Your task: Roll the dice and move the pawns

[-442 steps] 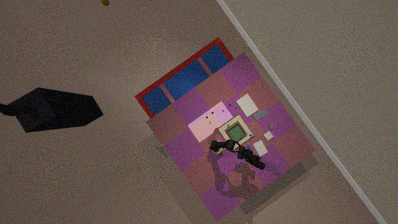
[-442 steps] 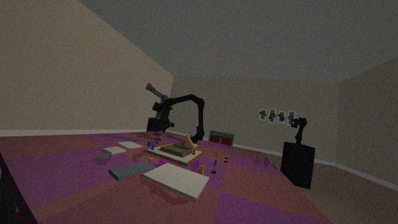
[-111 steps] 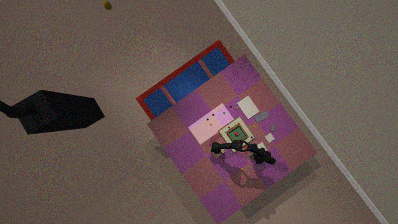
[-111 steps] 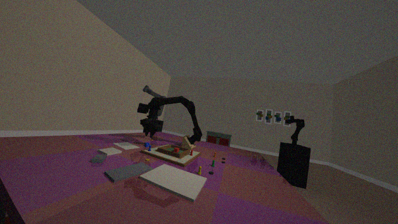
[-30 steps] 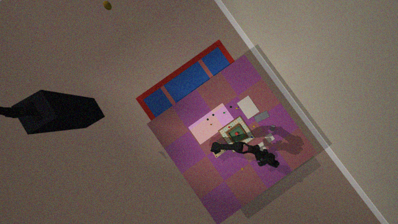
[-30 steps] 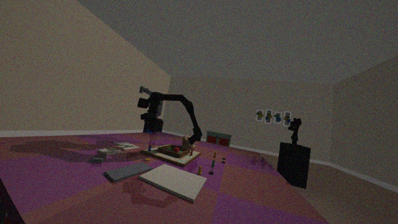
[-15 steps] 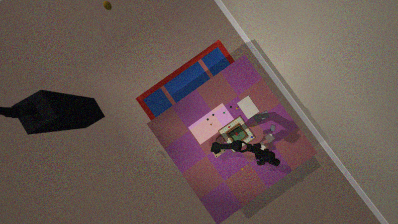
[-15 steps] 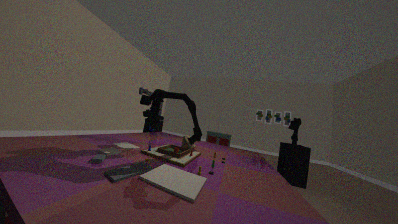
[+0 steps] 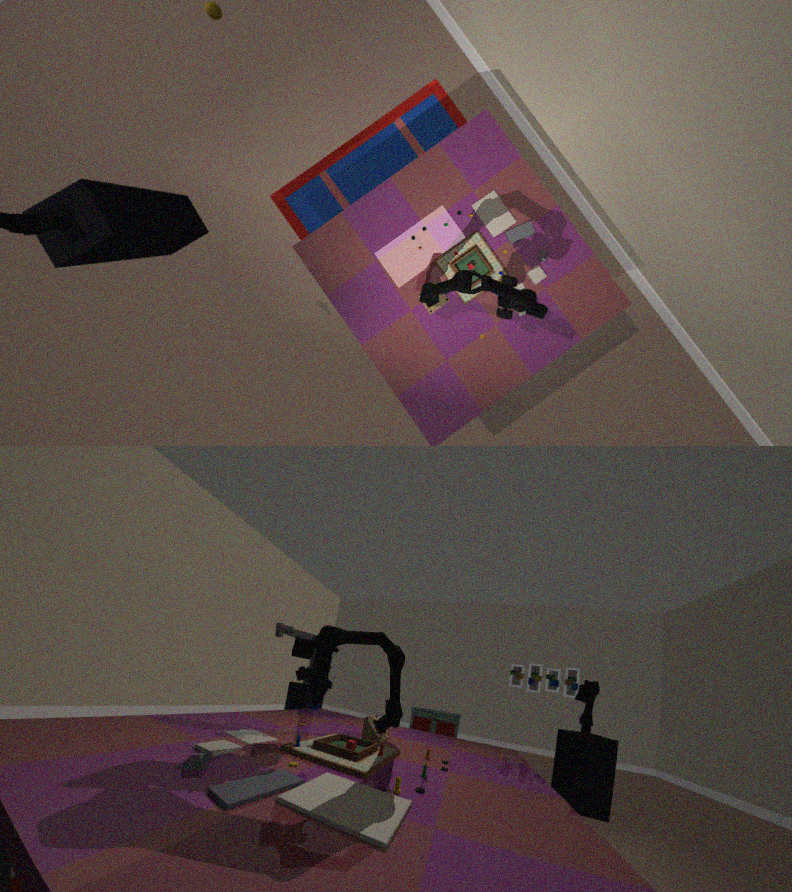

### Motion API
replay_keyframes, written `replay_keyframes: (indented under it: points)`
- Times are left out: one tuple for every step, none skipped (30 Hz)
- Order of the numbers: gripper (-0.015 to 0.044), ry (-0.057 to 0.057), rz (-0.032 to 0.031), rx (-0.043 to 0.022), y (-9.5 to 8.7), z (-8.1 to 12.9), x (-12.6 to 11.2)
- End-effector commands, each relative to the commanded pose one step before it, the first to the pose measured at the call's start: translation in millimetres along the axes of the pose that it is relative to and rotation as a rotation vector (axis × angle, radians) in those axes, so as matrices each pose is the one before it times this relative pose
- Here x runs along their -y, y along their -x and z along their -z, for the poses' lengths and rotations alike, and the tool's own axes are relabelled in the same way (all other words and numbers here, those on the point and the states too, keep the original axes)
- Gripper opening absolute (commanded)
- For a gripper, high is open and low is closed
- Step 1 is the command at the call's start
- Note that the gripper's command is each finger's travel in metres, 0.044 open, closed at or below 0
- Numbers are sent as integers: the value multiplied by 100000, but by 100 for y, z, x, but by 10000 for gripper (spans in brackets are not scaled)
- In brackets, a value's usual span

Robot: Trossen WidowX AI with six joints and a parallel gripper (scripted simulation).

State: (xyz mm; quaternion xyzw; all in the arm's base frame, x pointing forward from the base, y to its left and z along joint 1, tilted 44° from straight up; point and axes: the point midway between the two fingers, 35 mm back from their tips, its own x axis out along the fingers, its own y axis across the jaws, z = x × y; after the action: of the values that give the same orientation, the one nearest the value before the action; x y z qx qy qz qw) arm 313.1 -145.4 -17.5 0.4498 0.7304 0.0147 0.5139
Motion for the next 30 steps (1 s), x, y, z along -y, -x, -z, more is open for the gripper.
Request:
replay_keyframes:
  points:
    - [0, -9556, -457, -161, -278, 1499, -953]
    - [0, -2421, -13, -28, -69, 345, -123]
    - [0, -2421, -13, -29, -72, 350, -110]
    - [0, -2420, -12, -31, -76, 354, -97]
    - [0, -2420, -12, -32, -79, 358, -84]
    - [0, -2462, 2, 21, -109, 186, -283]
    - [0, -2534, -1, 17, -114, 201, -284]
    - [0, -2532, -4, 12, -115, 212, -276]
    - [0, -2530, -7, 6, -116, 221, -268]
    - [0, -2529, -9, 0, -118, 231, -259]
    - [0, -2527, -11, -5, -119, 240, -249]
    - [0, -2525, -12, -11, -120, 249, -240]
    - [0, -2524, -14, -17, -121, 257, -230]
    - [0, -2522, -14, -24, -123, 265, -220]
    - [0, -2521, -15, -30, -124, 273, -209]
    - [0, -2516, -15, -36, -125, 279, -198]
    - [0, -2518, -14, -42, -126, 286, -187]
    - [0, -2517, -14, -49, -128, 293, -176]
    - [0, -2515, -12, -55, -129, 299, -165]
    - [0, -2514, -11, -61, -130, 304, -153]
    - [0, -2513, -9, -68, -131, 309, -141]
    - [0, -2511, -6, -74, -132, 313, -129]
    - [0, -2510, -3, -80, -133, 317, -117]
    - [0, -2509, 0, -86, -134, 321, -105]
    - [0, -2508, 3, -92, -135, 324, -92]
    - [0, -2504, 8, -97, -136, 326, -80]
    - [0, -2503, 12, -103, -137, 328, -67]
    - [0, -2026, 13, -87, -112, 267, -45]
    - [0, -1215, 9, -54, -67, 161, -22]
    - [0, -405, 3, -18, -23, 54, -6]
